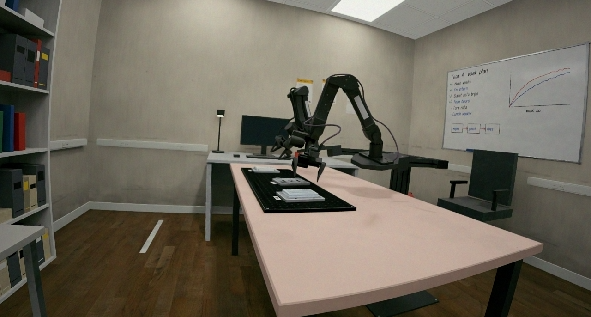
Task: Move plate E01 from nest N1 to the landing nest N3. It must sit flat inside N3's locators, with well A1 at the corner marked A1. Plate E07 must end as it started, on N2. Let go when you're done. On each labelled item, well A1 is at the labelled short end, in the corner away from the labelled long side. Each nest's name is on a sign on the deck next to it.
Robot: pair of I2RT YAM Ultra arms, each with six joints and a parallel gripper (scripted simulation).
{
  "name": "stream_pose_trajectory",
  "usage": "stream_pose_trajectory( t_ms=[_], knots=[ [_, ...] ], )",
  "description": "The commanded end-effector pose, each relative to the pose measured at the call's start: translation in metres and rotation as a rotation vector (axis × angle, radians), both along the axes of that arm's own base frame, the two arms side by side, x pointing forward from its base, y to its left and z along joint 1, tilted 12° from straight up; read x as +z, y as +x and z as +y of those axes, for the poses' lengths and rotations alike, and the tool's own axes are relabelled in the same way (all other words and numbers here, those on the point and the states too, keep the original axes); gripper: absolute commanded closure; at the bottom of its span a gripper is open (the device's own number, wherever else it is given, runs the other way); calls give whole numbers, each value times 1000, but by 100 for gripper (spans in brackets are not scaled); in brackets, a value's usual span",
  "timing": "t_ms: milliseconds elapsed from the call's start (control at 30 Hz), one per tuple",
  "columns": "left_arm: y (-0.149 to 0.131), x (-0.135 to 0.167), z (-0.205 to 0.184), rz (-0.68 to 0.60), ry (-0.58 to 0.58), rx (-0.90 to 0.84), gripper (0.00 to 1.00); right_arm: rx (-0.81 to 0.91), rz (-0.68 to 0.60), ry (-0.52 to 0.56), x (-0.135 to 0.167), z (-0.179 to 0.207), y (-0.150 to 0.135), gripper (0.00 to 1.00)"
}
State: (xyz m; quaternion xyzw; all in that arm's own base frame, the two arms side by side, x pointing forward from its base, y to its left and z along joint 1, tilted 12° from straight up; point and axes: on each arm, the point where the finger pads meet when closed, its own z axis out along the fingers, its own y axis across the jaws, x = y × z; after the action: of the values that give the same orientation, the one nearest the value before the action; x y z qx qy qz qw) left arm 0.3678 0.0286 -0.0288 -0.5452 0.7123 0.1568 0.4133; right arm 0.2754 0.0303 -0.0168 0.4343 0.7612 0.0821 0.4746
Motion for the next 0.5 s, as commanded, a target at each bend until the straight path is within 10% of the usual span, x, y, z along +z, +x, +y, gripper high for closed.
stream_pose_trajectory(
  t_ms=[0, 467],
  knots=[
    [8, -6, -3, 173, 7, -127, 0, 179, 34, -83, 8, 25, -2, 0],
    [30, -14, -3, 451, -35, -411, 0, 726, -14, -301, 39, 124, -18, 0]
  ],
)
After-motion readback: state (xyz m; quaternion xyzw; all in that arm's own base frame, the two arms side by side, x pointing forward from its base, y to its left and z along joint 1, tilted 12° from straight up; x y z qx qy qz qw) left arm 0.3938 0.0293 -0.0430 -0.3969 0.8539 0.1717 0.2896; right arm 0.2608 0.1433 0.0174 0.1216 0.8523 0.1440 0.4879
